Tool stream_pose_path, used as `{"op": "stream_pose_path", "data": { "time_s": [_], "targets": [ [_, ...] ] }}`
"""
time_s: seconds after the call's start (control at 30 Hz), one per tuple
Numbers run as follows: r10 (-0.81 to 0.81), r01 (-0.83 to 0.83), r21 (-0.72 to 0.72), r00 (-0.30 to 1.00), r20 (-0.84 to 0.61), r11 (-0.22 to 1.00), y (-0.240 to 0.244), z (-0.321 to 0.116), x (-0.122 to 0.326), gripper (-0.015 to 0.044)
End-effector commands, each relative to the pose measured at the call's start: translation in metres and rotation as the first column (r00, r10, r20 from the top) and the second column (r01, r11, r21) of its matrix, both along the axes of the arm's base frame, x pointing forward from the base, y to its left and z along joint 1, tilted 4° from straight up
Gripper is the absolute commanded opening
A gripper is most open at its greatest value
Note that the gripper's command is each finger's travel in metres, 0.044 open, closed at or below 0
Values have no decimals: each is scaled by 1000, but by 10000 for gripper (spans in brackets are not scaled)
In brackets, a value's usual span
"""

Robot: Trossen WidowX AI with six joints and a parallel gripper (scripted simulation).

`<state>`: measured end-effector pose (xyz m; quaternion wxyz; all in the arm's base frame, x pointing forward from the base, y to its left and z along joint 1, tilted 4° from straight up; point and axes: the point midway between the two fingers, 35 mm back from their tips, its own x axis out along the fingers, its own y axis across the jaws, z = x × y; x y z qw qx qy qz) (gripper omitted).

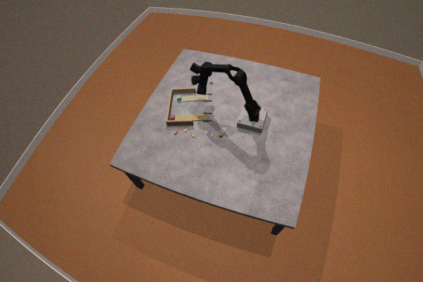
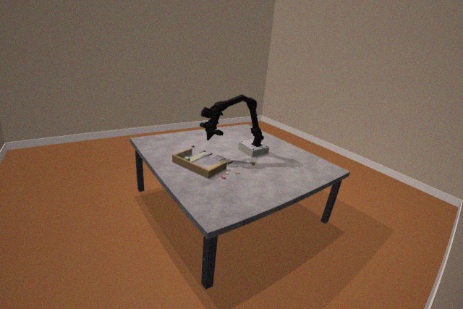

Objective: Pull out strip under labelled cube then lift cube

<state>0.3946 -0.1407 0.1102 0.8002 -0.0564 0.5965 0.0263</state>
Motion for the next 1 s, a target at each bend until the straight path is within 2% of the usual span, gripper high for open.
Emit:
{"op": "stream_pose_path", "data": {
  "time_s": [0.0,0.17,0.97],
  "targets": [
    [46,-45,16,993,-111,999,-16,-22,5,0],
    [122,-110,64,966,-227,992,-31,-49,10,0],
    [125,-112,66,965,-232,992,-36,-81,7,0]
  ]
}}
